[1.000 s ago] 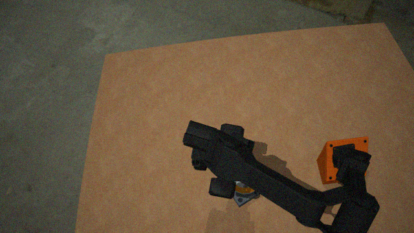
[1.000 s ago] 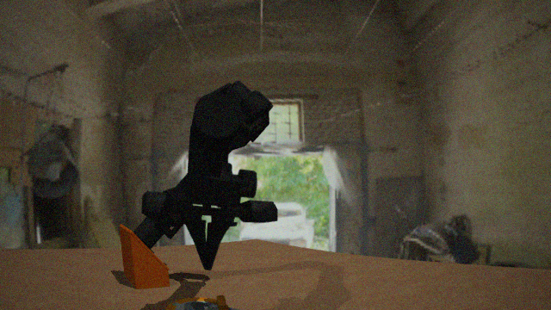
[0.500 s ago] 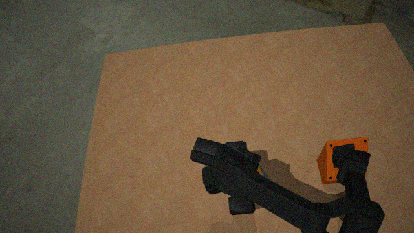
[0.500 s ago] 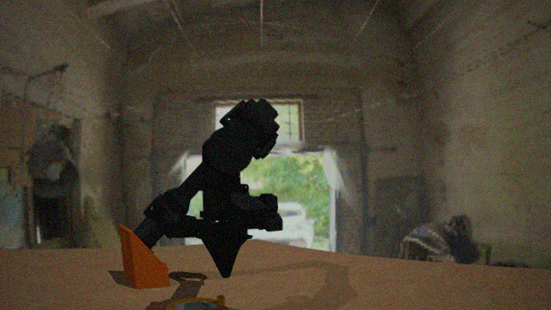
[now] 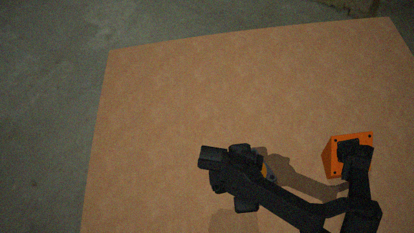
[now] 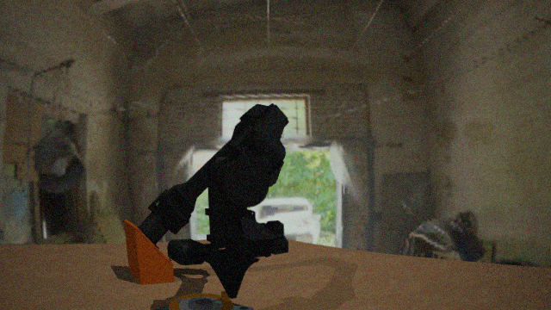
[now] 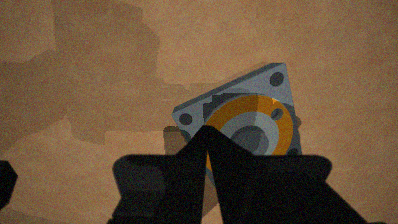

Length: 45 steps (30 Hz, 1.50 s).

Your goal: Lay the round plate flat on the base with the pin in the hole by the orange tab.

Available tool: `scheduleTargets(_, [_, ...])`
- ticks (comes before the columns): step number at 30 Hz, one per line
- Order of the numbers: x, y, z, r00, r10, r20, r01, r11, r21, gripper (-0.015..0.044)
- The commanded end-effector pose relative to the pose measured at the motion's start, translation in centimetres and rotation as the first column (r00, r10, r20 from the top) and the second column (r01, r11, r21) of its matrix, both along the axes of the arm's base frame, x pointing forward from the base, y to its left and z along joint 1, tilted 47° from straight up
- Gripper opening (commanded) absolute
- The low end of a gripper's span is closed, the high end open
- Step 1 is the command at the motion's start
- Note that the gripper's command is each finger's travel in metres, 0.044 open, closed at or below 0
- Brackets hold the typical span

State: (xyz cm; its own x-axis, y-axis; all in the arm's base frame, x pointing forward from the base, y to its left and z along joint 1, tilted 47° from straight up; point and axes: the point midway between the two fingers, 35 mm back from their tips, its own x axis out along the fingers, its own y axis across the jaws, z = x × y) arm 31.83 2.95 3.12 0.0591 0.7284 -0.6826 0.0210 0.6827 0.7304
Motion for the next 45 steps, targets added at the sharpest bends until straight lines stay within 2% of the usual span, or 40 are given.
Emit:
scheduleTargets(1, [-0.4,0.3,-0.2,1.0,-0.002,-0.006,0.002,1.0,0.005,0.0])
scheduleTargets(45, [-3.0,0.7,0.1,1.0,-0.002,-0.008,0.002,1.0,0.005,0.0])
